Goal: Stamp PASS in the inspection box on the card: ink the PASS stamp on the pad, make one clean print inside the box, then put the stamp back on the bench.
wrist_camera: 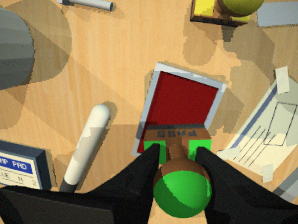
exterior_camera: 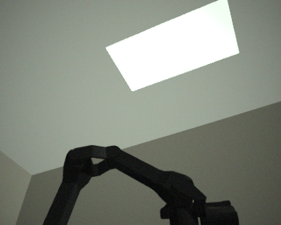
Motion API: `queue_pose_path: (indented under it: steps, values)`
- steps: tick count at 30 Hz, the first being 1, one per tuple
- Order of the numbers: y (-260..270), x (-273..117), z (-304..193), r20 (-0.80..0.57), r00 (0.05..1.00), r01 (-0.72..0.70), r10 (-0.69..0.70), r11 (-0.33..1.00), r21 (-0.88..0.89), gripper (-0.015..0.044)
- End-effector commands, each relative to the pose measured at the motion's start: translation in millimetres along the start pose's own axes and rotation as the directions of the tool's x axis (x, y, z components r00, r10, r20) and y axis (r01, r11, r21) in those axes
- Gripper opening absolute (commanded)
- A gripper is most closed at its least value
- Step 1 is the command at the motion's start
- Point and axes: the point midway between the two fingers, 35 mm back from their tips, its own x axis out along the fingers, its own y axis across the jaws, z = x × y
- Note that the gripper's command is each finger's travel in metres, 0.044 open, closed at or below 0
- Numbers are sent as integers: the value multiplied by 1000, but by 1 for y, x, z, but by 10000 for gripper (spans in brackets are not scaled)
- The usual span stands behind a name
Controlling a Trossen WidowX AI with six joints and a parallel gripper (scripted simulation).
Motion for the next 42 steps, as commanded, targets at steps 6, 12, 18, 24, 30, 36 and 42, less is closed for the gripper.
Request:
queue_pose_path:
  steps: [6, 12, 18, 24, 30, 36, 42]
  values:
    - [-1, 6, 0, 2, 1000, 3, -3, 1000, -3, 0]
    - [-1, 10, 0, 2, 1000, 3, -3, 1000, -2, 0]
    - [-1, 14, 0, 2, 1000, 3, -3, 1000, -2, 0]
    - [-1, 18, -1, 2, 1000, 3, -3, 1000, -2, 0]
    - [-1, 22, -1, 1, 1000, 2, -2, 1000, 0, 0]
    - [-1, 25, -1, 1, 1000, 1, -1, 1000, 1, 0]
    - [-1, 26, -1, 1, 1000, 1, -1, 1000, 1, 0]
